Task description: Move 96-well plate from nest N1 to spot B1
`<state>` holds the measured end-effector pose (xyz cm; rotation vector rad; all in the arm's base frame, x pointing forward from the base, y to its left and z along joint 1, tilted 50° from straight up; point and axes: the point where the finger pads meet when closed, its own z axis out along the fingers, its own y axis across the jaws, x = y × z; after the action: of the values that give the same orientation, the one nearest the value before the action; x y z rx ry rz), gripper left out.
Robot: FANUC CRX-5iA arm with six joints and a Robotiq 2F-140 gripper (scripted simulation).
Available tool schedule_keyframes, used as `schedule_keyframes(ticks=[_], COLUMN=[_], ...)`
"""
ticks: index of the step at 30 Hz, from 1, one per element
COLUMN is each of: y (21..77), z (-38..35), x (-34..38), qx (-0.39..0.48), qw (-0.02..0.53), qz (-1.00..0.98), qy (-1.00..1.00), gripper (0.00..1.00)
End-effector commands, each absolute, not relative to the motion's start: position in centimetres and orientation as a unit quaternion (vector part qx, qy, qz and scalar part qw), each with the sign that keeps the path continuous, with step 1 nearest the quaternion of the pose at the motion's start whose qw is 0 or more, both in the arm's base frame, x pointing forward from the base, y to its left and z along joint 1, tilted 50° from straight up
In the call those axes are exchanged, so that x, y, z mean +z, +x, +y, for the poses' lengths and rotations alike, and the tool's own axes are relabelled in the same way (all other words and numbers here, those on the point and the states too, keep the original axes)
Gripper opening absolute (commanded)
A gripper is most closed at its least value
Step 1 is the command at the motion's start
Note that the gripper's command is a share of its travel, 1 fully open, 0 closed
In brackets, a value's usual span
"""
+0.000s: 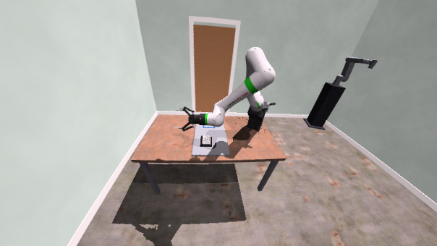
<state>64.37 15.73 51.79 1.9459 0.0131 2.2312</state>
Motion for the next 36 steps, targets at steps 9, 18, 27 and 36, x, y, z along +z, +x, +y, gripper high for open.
schedule_keyframes(ticks=[9,18,27,36], y=[64.4,64.5,65.6,66.4], z=[15.7,15.2,11.6,8.1], x=[51.8,51.9,52.2,52.1], qx=[0.751,0.747,0.734,0.712], qw=[0.090,0.091,0.093,0.093], qz=[0.004,-0.011,-0.058,-0.119], qy=[0.654,0.659,0.670,0.686], gripper=[1.00,1.00,1.00,1.00])
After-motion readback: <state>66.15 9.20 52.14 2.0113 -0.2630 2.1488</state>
